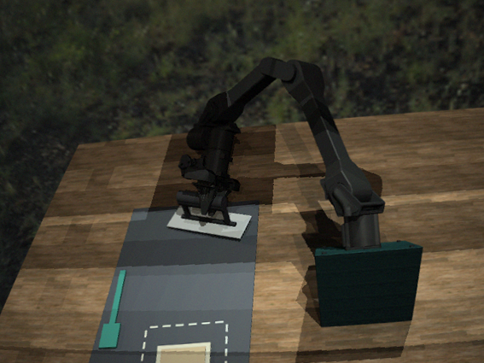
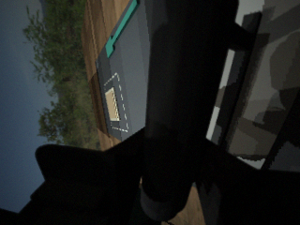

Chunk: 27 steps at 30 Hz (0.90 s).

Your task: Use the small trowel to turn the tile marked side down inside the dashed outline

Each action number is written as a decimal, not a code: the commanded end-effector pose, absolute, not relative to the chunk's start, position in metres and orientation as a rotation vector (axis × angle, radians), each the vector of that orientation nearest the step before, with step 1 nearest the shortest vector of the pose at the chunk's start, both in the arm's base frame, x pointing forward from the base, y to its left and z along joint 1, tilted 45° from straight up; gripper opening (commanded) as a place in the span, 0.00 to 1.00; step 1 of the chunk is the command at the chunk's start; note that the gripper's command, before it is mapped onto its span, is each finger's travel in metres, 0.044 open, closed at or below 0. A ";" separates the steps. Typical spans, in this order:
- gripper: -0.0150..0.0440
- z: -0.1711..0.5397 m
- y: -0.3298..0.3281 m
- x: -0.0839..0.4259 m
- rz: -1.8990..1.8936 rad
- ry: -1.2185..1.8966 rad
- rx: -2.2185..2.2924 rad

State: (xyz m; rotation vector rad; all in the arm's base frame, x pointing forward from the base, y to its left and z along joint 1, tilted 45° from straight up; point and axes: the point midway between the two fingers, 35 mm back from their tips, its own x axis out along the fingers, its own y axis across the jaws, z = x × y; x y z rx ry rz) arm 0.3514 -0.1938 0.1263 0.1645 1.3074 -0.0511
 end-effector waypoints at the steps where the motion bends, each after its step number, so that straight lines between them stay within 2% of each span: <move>1: 0.25 0.124 -0.197 0.354 -0.040 1.296 0.163; 7: 0.25 0.119 -0.202 0.355 -0.041 1.296 0.162; 18: 0.74 0.119 -0.202 0.355 -0.041 1.296 0.162; 27: 0.76 0.119 -0.202 0.355 -0.041 1.296 0.162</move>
